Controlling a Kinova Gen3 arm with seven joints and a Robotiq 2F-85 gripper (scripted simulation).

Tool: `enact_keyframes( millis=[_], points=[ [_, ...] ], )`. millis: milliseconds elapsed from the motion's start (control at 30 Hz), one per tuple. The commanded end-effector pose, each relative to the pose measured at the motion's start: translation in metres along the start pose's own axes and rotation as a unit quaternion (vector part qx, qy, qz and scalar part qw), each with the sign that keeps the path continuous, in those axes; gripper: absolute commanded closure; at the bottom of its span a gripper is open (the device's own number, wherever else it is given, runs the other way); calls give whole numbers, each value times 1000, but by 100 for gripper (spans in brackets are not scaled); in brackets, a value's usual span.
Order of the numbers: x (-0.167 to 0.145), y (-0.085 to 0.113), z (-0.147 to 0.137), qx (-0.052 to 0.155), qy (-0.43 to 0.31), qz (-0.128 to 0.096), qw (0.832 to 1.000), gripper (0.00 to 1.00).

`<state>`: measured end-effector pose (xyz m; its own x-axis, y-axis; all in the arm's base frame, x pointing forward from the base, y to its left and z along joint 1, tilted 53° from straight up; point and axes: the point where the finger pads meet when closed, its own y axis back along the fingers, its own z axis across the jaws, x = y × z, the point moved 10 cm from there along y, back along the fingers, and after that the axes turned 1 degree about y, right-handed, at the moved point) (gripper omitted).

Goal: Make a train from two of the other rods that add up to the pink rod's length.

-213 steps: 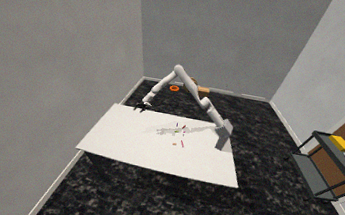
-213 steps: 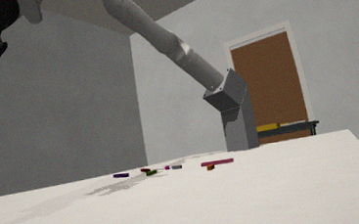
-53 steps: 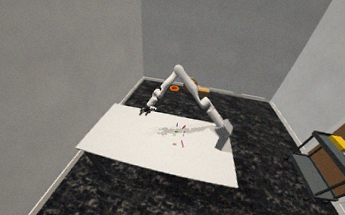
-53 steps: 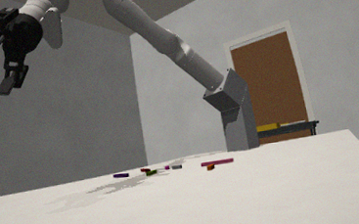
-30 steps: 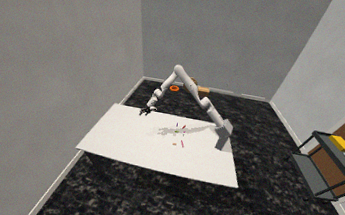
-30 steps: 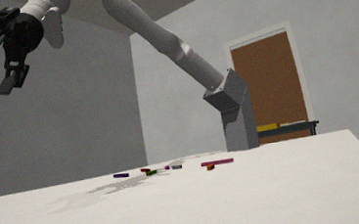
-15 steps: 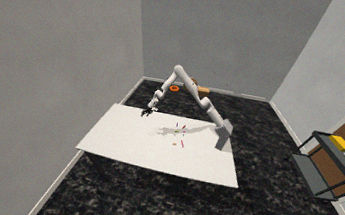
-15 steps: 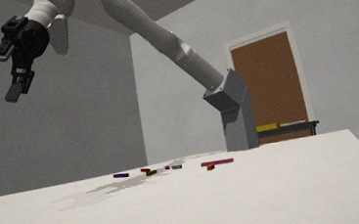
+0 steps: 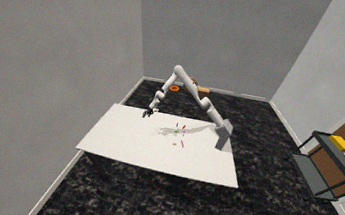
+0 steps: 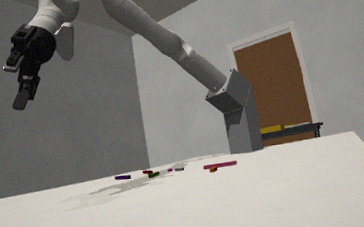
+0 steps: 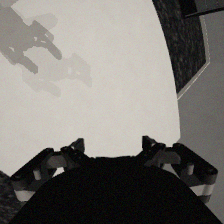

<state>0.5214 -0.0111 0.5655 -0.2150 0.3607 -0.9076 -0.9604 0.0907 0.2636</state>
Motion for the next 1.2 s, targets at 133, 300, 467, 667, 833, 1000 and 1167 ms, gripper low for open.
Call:
enact_keyframes(
  millis=[133, 300, 467, 667, 833, 1000, 1167],
  points=[
    [2, 0, 1, -2, 0, 0, 1000, 0],
    [16, -2, -12, 12, 21, 6, 1000, 0],
    [16, -2, -12, 12, 21, 6, 1000, 0],
    [30, -3, -25, 27, 42, 12, 999, 0],
    [30, -3, -25, 27, 42, 12, 999, 0],
    [44, -3, -38, 41, 62, 19, 997, 0],
    [44, -3, -38, 41, 62, 19, 997, 0]
  ],
)
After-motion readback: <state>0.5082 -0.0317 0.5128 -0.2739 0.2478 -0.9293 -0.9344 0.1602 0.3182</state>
